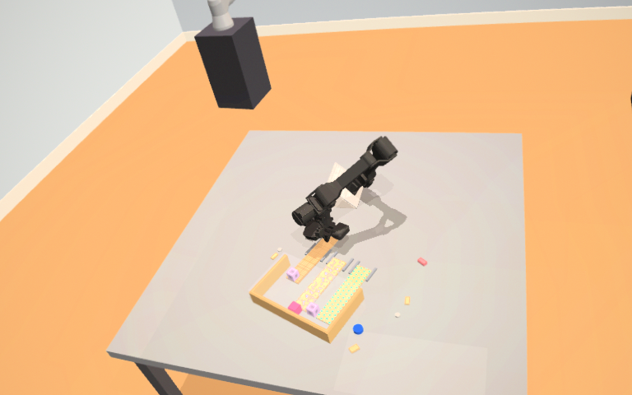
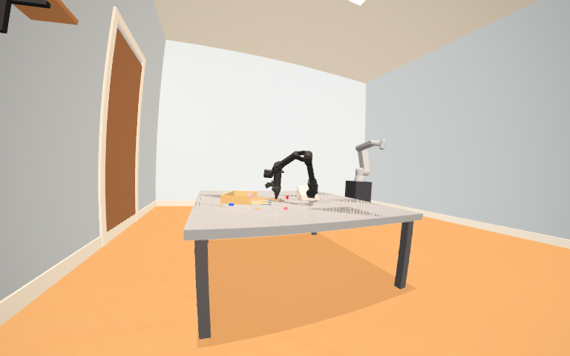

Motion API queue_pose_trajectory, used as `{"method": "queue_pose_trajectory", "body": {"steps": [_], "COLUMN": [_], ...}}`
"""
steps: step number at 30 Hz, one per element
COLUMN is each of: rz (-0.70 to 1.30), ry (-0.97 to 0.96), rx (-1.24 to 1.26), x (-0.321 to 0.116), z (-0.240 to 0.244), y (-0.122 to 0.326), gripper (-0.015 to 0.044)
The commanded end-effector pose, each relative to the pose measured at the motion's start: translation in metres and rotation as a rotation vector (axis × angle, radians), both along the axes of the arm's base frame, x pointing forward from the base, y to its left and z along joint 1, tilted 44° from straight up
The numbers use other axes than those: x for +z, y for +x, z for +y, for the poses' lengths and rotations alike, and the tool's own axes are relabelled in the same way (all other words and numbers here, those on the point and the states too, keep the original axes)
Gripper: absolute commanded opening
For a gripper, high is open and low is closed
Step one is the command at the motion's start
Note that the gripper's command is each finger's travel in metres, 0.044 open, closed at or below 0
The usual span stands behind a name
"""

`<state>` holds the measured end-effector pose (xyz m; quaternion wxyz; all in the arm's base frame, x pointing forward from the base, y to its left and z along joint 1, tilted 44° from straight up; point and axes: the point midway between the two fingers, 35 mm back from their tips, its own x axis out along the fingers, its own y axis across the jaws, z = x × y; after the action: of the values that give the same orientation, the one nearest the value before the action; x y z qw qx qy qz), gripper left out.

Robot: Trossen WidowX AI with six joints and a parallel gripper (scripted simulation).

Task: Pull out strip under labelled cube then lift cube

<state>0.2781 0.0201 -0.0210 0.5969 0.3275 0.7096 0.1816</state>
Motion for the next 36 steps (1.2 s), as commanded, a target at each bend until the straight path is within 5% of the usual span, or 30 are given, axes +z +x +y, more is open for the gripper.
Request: {"method": "queue_pose_trajectory", "body": {"steps": [1,36], "rz": [0.021,0.025], "ry": [0.002,0.002], "rx": [0.012,0.012], "x": [-0.002,0.010], "z": [0.004,0.009], "y": [-0.012,-0.064], "gripper": [0.0000,0.0000]}}
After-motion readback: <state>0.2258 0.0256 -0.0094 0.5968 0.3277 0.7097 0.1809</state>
